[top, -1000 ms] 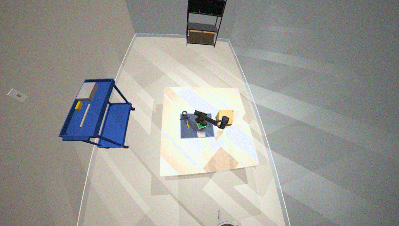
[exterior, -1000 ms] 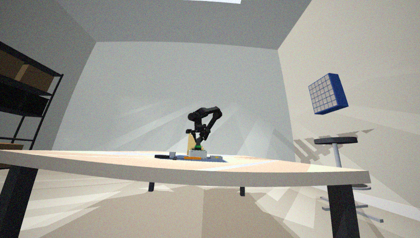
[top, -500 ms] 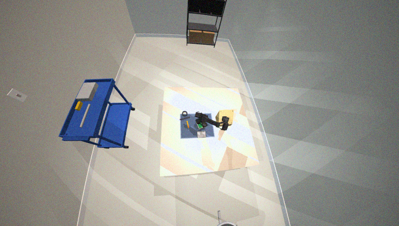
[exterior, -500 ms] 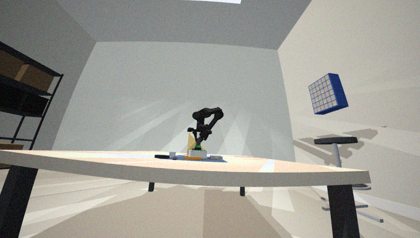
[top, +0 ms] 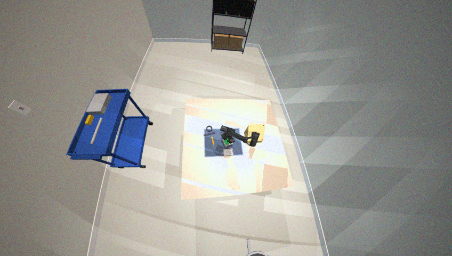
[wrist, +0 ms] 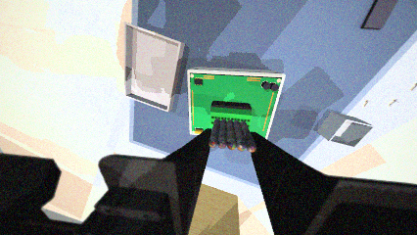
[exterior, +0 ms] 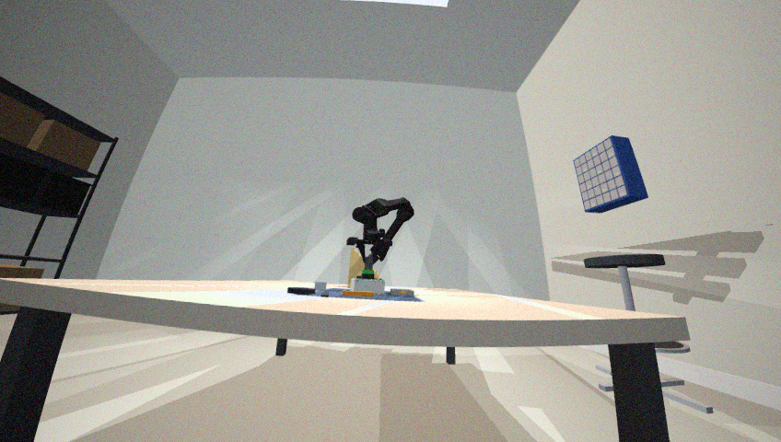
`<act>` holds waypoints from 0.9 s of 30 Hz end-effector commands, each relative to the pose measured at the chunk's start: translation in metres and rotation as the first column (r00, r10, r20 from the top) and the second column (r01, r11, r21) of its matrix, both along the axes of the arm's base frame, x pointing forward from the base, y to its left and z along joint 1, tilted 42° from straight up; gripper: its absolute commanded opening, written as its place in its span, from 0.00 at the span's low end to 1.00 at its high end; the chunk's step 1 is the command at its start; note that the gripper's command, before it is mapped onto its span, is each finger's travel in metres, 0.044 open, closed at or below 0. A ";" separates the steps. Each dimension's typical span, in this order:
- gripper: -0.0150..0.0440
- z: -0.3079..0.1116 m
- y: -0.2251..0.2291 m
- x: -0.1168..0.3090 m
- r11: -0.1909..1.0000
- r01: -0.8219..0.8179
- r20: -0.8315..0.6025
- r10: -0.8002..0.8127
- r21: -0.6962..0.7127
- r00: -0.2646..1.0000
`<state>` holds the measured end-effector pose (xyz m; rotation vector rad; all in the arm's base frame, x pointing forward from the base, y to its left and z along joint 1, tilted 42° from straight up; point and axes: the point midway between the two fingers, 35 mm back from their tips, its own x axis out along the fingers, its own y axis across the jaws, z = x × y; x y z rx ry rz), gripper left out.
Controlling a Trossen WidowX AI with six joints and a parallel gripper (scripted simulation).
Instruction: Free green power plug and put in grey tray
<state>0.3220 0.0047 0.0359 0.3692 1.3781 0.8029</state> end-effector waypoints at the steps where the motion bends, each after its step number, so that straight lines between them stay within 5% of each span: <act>1: 0.25 0.016 -0.006 -0.003 0.992 0.051 0.034 -0.047 -0.113 0.998; 7: 0.25 0.020 -0.004 -0.004 0.987 0.059 0.043 -0.054 -0.151 0.998; 19: 0.25 0.007 -0.022 0.002 0.995 0.006 -0.014 -0.005 0.099 1.000; 27: 0.25 0.017 -0.016 -0.001 0.999 0.032 0.014 -0.032 -0.033 0.999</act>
